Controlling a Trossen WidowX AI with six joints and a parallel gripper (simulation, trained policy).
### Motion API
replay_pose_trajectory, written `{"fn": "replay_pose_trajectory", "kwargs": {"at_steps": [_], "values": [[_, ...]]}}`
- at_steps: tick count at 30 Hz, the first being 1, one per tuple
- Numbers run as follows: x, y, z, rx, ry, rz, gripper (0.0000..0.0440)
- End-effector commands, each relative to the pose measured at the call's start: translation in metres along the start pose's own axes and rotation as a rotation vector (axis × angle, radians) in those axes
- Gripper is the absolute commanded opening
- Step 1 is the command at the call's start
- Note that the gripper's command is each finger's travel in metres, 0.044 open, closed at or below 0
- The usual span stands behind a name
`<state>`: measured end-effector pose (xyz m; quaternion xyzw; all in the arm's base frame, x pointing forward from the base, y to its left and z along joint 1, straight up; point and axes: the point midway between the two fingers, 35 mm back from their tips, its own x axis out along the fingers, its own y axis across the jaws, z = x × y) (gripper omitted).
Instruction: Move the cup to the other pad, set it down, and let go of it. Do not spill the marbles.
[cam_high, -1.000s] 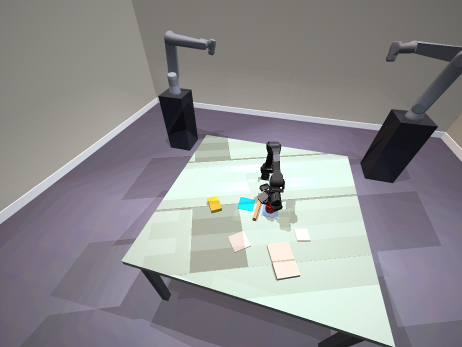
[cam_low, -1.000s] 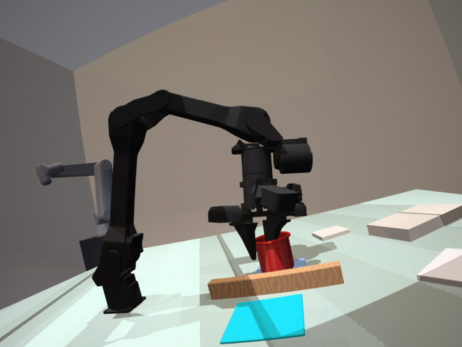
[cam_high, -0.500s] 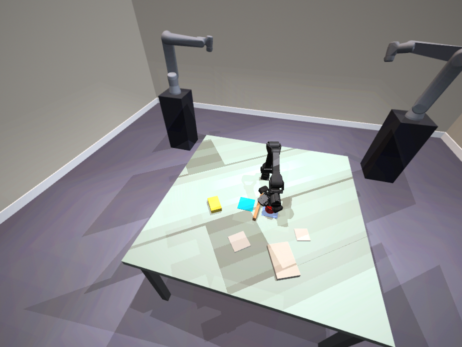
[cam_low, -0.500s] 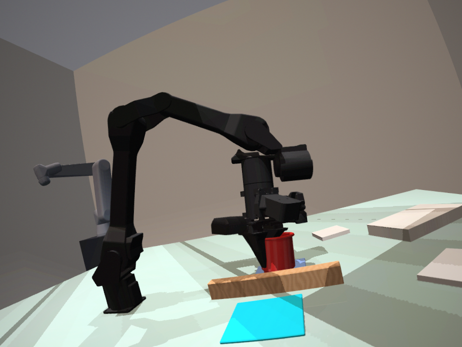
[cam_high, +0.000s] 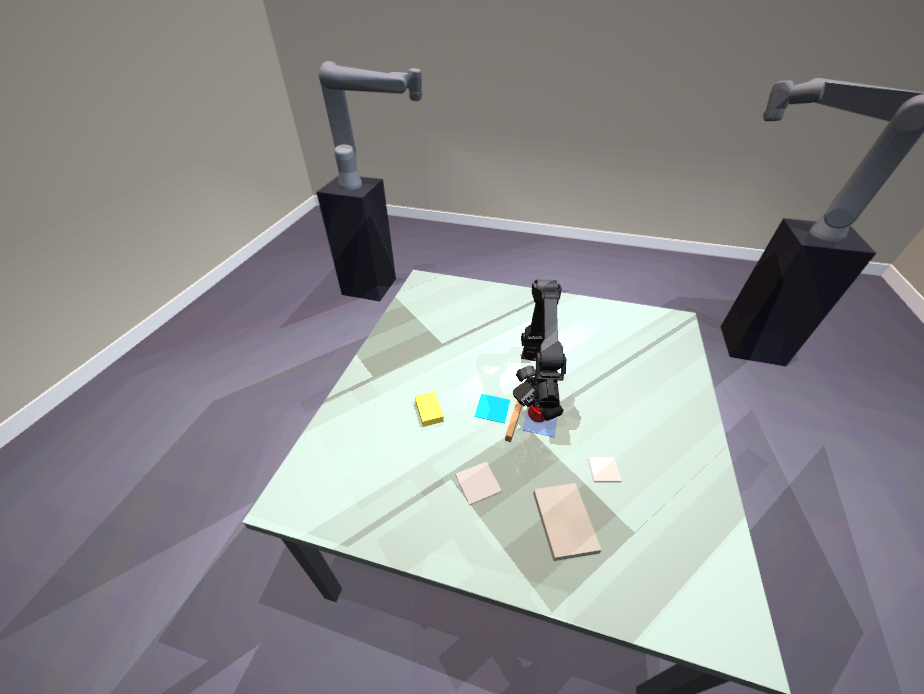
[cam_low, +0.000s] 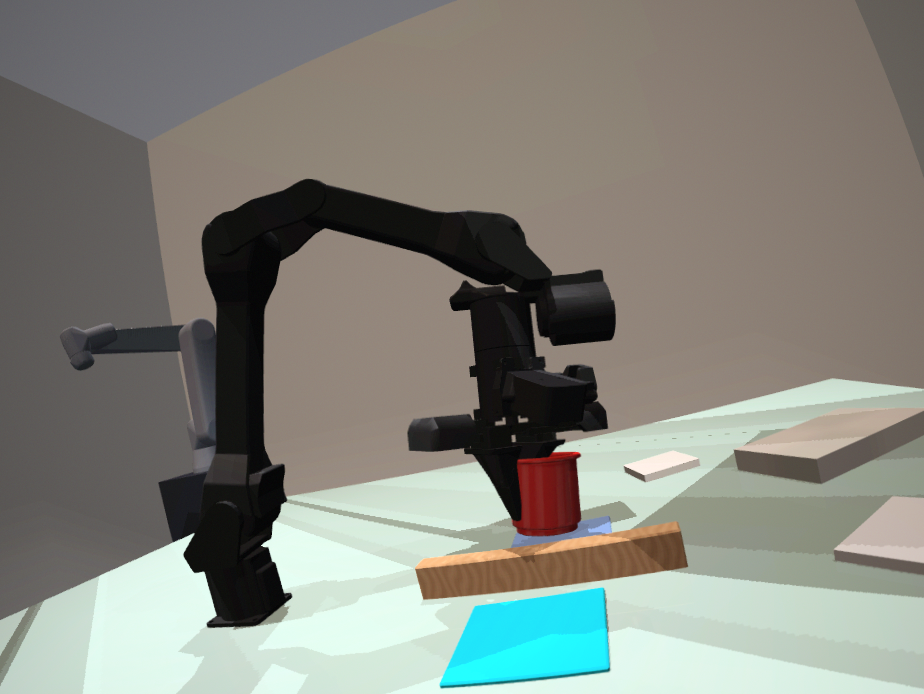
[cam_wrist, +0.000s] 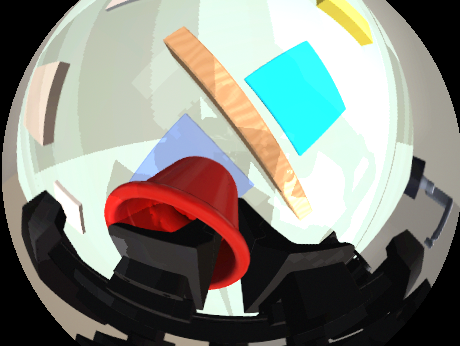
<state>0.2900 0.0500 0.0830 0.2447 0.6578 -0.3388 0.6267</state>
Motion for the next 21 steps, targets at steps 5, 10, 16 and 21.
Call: {"fn": "replay_pose_trajectory", "kwargs": {"at_steps": [5, 10, 16, 21], "values": [[-0.025, -0.006, 0.006, 0.073, -0.007, 0.046, 0.0001], [-0.039, -0.01, 0.015, 0.117, -0.016, 0.073, 0.0], [-0.051, -0.016, 0.029, 0.17, -0.033, 0.109, 0.0], [-0.056, -0.022, 0.044, 0.213, -0.052, 0.138, 0.0]]}}
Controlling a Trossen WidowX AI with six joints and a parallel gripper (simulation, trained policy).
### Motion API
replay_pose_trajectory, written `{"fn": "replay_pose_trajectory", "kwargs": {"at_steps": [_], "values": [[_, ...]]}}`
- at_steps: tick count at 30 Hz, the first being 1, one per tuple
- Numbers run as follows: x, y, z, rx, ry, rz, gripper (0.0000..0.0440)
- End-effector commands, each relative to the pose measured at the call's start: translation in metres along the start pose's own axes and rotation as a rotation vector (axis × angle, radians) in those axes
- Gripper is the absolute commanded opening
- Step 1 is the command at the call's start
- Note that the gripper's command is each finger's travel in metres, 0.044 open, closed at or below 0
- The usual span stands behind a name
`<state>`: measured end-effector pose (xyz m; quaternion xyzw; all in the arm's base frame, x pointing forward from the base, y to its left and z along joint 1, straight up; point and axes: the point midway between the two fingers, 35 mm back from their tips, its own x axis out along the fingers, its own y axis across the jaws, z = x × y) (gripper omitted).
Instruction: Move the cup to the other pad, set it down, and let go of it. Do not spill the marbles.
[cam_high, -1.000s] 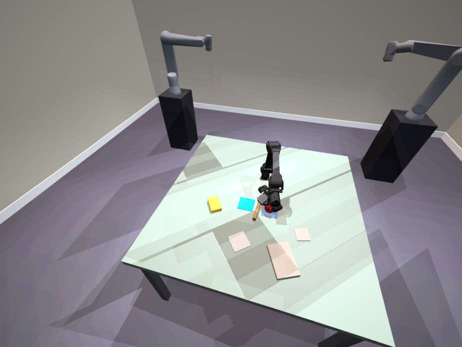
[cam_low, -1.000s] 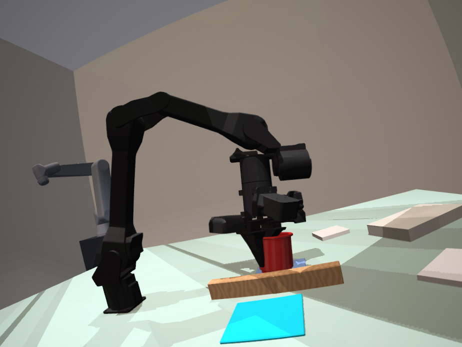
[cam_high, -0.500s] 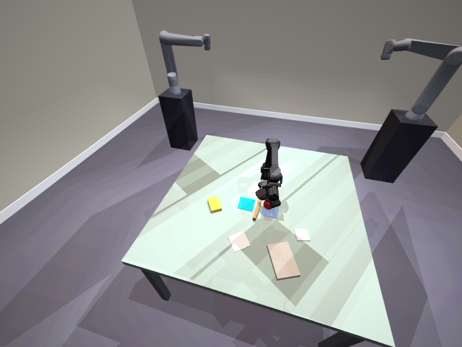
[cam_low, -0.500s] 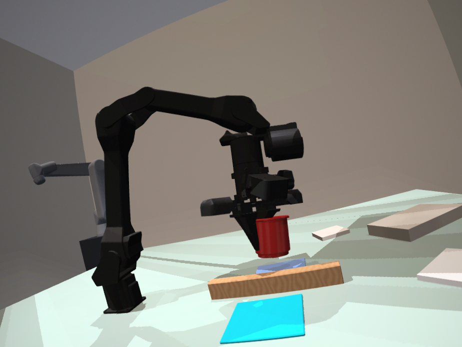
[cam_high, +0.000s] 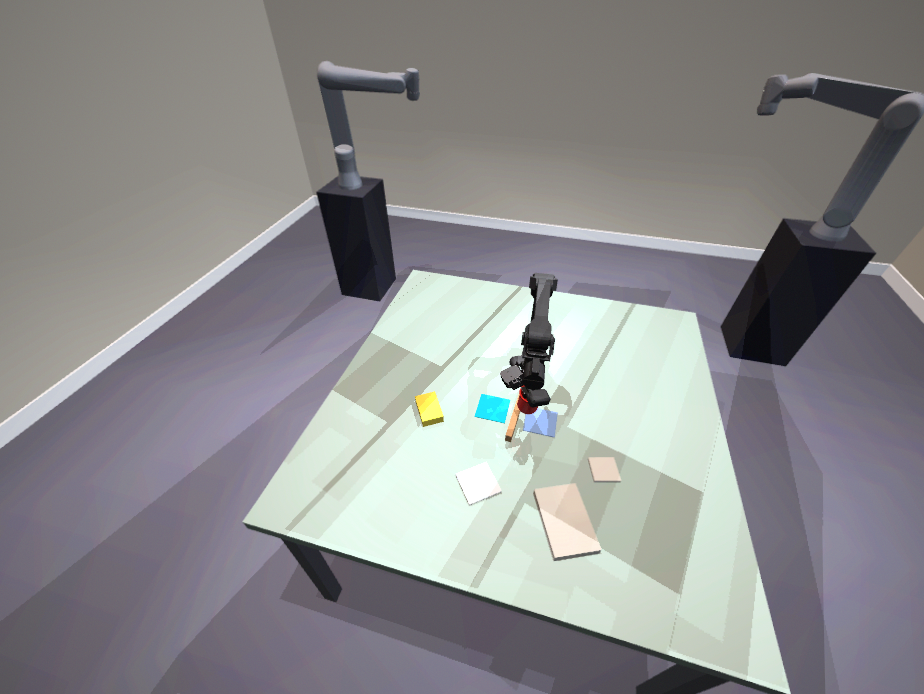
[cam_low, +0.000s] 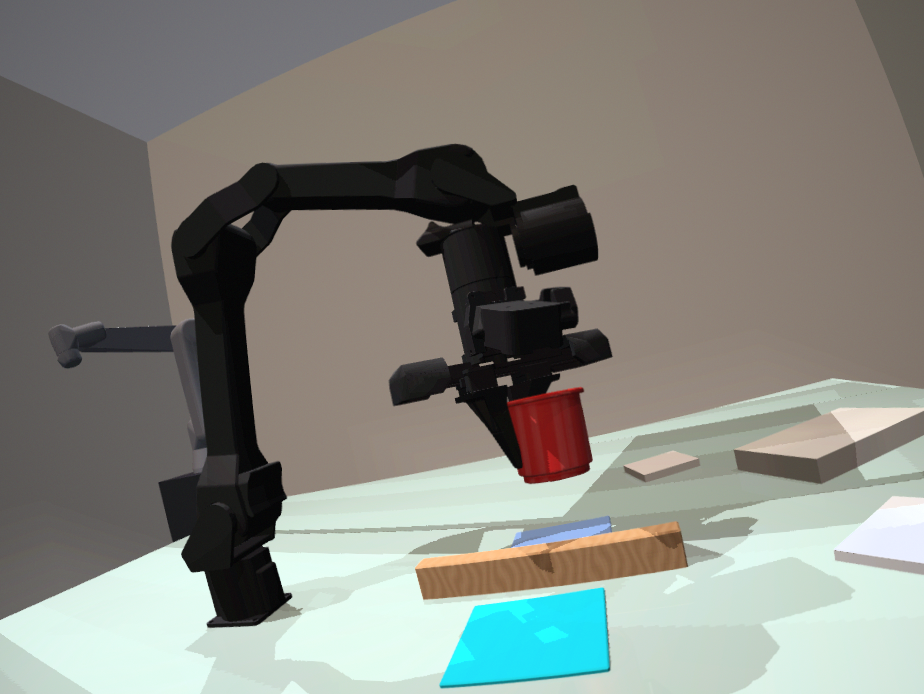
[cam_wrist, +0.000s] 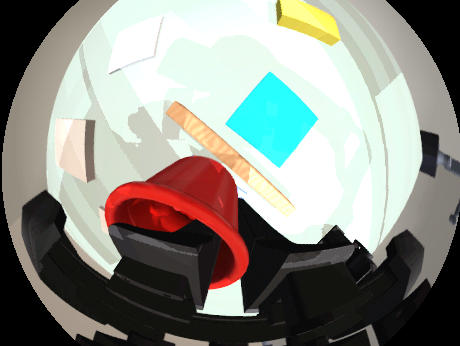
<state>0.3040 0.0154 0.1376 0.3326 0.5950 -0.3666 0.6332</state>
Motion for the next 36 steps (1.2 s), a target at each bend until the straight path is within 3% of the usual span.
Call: {"fn": "replay_pose_trajectory", "kwargs": {"at_steps": [1, 17, 36], "values": [[-0.005, -0.001, 0.012, 0.034, -0.015, 0.028, 0.0], [0.002, -0.021, 0.062, 0.149, -0.073, 0.081, 0.0], [0.043, -0.048, 0.084, 0.234, -0.094, 0.084, 0.0]]}}
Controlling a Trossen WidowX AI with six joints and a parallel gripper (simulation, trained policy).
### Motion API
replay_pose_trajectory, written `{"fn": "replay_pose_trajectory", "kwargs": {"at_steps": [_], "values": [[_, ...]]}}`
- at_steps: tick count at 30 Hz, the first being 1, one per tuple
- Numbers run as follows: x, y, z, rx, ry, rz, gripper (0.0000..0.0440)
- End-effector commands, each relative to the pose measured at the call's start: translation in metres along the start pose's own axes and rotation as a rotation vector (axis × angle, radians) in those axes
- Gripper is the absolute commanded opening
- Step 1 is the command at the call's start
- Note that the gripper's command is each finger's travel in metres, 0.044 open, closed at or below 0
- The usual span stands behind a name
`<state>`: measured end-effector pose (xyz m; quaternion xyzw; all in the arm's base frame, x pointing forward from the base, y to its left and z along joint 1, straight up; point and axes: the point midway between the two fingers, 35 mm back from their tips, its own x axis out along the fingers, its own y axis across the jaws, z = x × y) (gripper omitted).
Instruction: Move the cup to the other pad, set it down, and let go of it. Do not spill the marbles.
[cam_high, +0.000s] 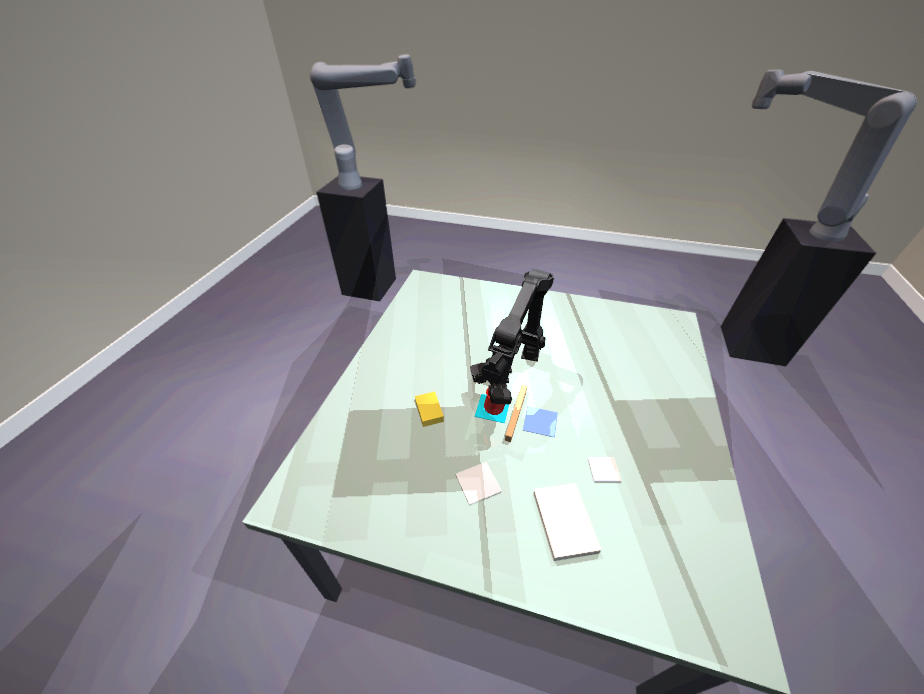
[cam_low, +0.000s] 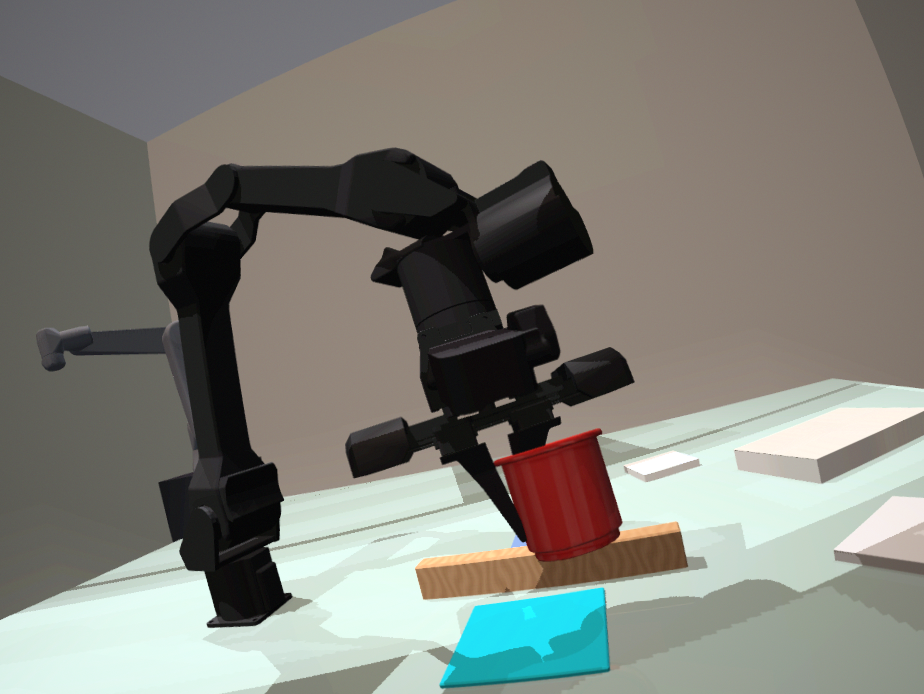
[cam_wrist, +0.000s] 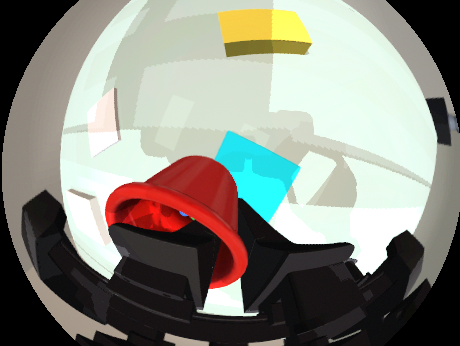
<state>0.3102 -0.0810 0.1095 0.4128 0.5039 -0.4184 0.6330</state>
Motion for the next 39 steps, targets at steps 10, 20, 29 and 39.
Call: {"fn": "replay_pose_trajectory", "kwargs": {"at_steps": [10, 20, 29, 39], "values": [[0.032, -0.023, -0.004, 0.03, 0.003, -0.024, 0.001], [0.044, -0.034, -0.001, 0.069, -0.005, -0.018, 0.0101], [0.031, -0.031, 0.005, 0.091, -0.025, 0.067, 0.0187], [0.012, -0.035, 0.007, 0.099, -0.033, 0.129, 0.0242]]}}
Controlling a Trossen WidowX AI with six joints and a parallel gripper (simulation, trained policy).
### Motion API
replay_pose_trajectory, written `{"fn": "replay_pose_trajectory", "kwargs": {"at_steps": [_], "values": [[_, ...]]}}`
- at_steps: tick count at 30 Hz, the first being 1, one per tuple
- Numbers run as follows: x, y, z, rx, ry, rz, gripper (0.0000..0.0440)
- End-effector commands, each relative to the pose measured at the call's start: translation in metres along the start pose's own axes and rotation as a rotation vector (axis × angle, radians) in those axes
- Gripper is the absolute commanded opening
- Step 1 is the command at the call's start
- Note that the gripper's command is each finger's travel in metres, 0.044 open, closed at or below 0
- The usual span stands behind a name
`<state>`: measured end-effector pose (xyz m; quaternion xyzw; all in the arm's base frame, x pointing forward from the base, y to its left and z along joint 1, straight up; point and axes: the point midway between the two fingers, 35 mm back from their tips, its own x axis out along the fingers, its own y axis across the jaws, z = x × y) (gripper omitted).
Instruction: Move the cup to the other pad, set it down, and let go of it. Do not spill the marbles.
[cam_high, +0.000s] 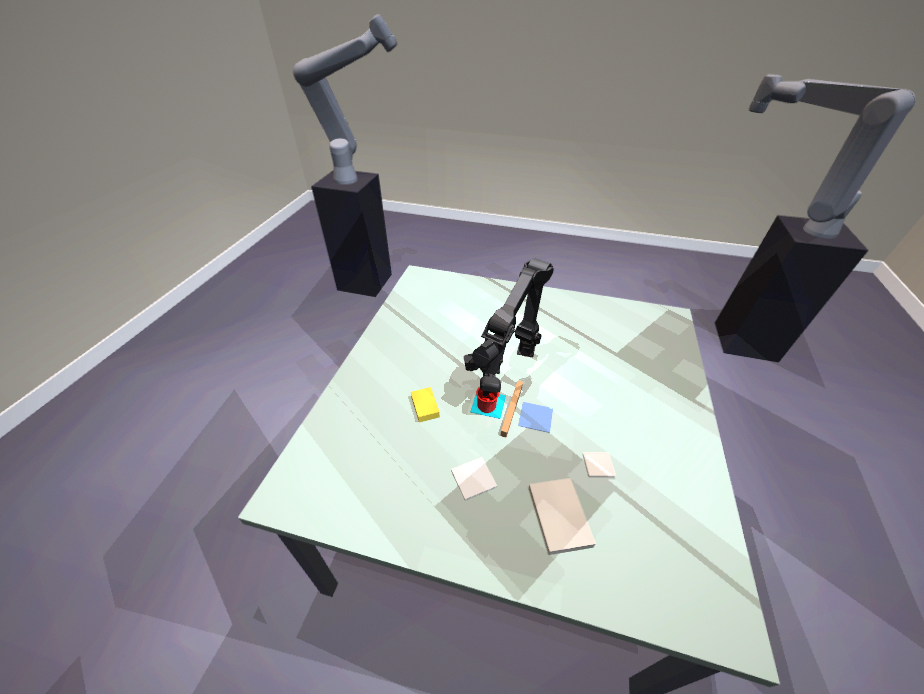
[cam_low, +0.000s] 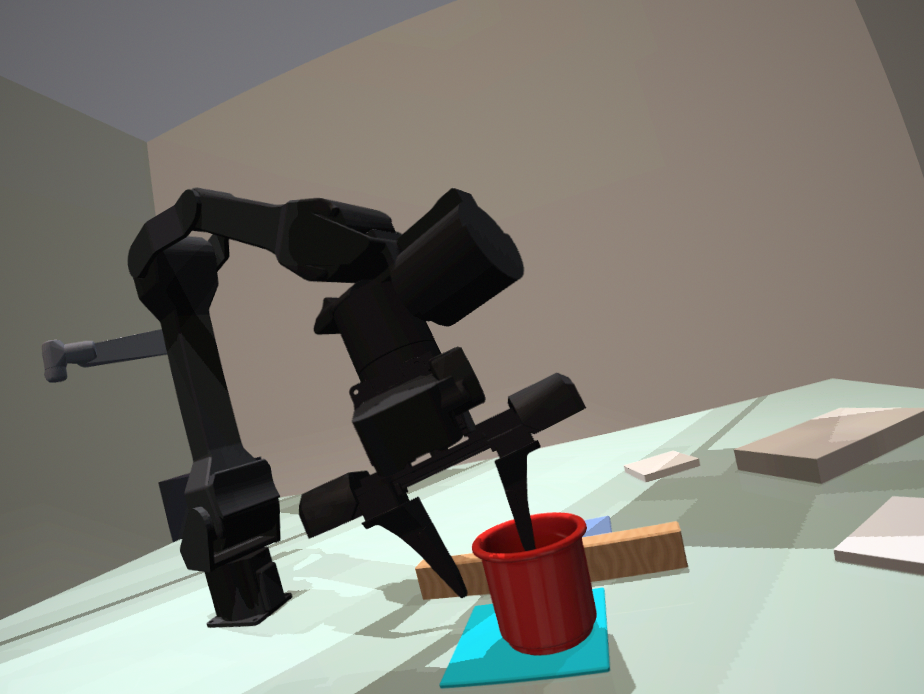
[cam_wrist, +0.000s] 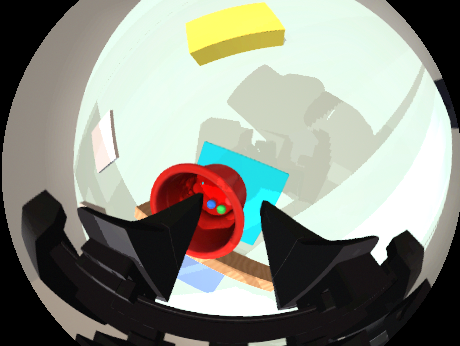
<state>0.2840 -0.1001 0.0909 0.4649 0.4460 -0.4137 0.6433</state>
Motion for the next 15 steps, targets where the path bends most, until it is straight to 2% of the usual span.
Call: {"fn": "replay_pose_trajectory", "kwargs": {"at_steps": [1, 10, 15], "values": [[-0.007, -0.002, 0.0, 0.0, 0.003, 0.02, 0.0248], [-0.034, -0.001, 0.009, 0.013, -0.027, 0.08, 0.0293], [-0.053, 0.002, 0.017, 0.018, -0.056, 0.115, 0.0362]]}}
